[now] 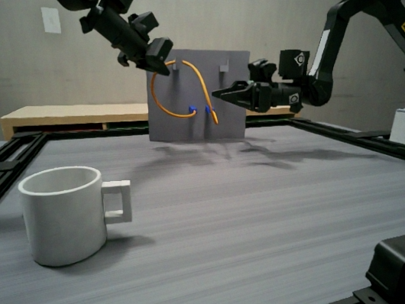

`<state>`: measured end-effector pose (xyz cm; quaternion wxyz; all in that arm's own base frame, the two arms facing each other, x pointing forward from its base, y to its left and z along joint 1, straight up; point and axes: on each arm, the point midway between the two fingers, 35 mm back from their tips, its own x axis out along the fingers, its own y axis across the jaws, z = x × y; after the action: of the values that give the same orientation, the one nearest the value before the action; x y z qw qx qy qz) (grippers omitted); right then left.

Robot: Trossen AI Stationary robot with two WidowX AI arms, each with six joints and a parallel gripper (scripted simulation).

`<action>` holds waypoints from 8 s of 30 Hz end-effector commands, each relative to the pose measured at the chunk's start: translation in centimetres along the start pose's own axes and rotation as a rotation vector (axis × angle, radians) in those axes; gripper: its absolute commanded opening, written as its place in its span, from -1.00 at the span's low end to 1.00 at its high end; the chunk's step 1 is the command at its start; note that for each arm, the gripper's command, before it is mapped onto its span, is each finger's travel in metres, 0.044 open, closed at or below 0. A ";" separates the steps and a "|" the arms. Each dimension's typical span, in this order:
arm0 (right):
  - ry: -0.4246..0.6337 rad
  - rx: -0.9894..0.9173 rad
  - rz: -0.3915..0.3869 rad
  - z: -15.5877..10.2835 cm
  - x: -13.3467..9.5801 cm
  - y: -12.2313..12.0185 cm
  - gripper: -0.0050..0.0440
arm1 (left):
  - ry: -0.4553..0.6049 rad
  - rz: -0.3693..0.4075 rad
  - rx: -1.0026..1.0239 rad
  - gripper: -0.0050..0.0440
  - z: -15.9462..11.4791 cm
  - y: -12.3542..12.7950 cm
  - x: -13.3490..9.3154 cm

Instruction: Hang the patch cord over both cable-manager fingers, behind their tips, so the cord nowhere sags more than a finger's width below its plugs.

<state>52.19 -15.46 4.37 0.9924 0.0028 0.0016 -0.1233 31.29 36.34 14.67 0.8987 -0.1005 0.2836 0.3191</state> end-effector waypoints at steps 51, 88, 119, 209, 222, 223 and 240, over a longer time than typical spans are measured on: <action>-0.037 -0.007 0.002 1.8 5.2 1.8 1.00 | -0.030 0.003 0.006 -0.70 1.1 0.1 -0.6; -0.040 -0.006 0.002 2.2 5.2 1.8 -0.57 | -0.030 0.003 0.006 -0.70 1.1 0.1 -0.6; -0.036 -0.007 0.002 2.0 4.9 1.5 -0.70 | -0.030 0.003 0.006 -0.63 1.1 0.1 -0.6; -0.038 -0.008 0.002 1.9 2.9 -1.4 -0.70 | -0.030 0.003 0.006 -0.63 1.1 0.1 -0.6; -0.037 -0.007 0.001 1.9 2.9 -1.4 -0.70 | -0.030 0.003 0.006 -0.63 1.1 0.1 -0.6; -0.037 -0.007 0.001 1.9 2.9 -1.4 -0.70 | -0.030 0.003 0.006 -0.63 1.1 0.1 -0.6; -0.036 -0.006 0.001 1.9 2.9 -1.4 -0.70 | -0.030 0.003 0.006 -0.63 1.1 0.1 -0.6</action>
<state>54.37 -17.41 4.43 0.9925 0.0008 0.0014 -0.1223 31.28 36.33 14.64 0.8986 -0.1007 0.2838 0.3190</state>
